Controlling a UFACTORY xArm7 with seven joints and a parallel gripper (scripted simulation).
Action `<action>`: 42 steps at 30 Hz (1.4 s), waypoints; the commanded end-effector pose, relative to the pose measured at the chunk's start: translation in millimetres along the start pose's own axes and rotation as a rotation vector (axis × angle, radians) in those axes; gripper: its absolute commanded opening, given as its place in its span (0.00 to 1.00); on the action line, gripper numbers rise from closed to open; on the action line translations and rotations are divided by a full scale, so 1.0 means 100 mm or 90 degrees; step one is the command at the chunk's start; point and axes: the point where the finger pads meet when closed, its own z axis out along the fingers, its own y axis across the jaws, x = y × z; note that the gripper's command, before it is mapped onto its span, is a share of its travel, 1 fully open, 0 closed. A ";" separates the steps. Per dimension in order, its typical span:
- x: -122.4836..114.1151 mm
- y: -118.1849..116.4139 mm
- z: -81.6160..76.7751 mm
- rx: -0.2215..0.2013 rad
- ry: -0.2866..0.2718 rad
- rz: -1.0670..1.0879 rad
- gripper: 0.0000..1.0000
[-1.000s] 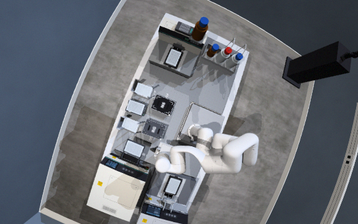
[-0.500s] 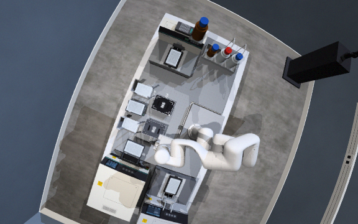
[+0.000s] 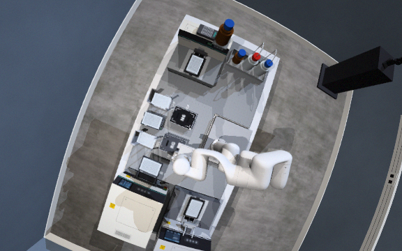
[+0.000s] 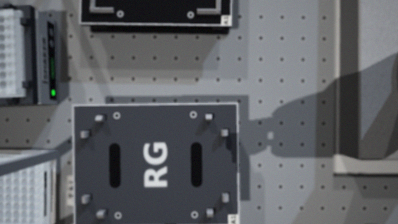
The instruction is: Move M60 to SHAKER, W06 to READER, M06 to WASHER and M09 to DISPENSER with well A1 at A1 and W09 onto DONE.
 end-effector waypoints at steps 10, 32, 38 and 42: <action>0.35 -0.18 -0.01 0.002 -0.001 0.000 1.00; 0.93 -0.45 -0.01 0.002 -0.001 0.000 1.00; 1.05 -0.51 -0.01 0.002 0.000 0.000 1.00; 1.17 -0.57 -0.01 0.002 0.000 0.000 1.00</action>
